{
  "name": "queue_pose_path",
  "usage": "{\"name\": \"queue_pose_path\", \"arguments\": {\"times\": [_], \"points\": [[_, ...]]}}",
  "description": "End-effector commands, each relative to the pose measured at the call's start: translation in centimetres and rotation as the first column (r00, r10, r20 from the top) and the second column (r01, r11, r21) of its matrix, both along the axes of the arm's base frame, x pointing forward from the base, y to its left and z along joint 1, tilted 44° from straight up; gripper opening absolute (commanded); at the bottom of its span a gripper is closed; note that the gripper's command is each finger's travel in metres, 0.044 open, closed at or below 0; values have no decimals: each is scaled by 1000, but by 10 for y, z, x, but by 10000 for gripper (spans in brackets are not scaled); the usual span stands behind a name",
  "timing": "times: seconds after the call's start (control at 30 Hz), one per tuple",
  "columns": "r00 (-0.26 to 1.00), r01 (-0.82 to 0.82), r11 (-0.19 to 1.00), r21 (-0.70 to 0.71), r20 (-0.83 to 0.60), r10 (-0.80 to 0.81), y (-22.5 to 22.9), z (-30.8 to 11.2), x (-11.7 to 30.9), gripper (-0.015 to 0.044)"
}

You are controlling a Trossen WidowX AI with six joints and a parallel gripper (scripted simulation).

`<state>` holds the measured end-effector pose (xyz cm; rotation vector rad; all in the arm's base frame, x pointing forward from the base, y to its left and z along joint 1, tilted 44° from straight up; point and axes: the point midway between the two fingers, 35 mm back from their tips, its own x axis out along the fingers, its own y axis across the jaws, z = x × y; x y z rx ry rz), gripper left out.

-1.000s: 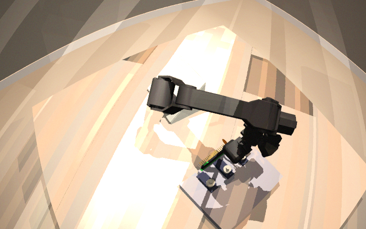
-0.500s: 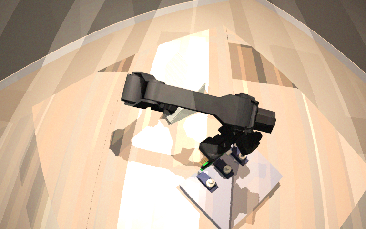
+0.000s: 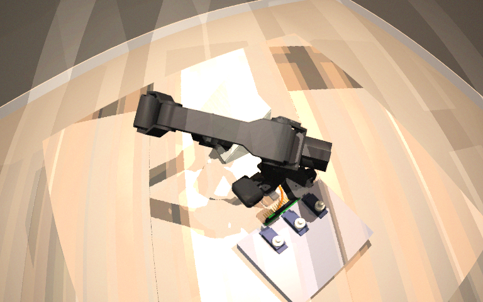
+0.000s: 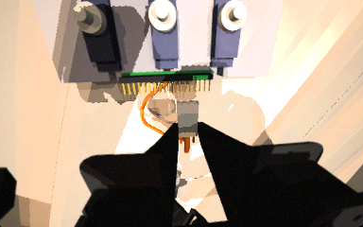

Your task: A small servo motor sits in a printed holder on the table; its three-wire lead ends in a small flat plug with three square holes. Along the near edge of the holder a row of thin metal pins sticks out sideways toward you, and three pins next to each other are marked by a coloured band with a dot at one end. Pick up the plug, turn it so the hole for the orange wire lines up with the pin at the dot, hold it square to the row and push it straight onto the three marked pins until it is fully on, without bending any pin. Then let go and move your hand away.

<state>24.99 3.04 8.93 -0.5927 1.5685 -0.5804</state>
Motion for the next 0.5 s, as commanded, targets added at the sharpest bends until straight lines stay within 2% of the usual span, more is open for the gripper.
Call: {"name": "queue_pose_path", "arguments": {"times": [0.0, 0.23, 0.47], "points": [[1000, -7, 1000, -6, -8, 7, -11, 3, -16, 0], [1000, -11, 1000, -7, -12, 10, -26, 6, -43, 0], [1000, -11, 1000, -6, -13, 11, -32, 0, -45, 0]]}}
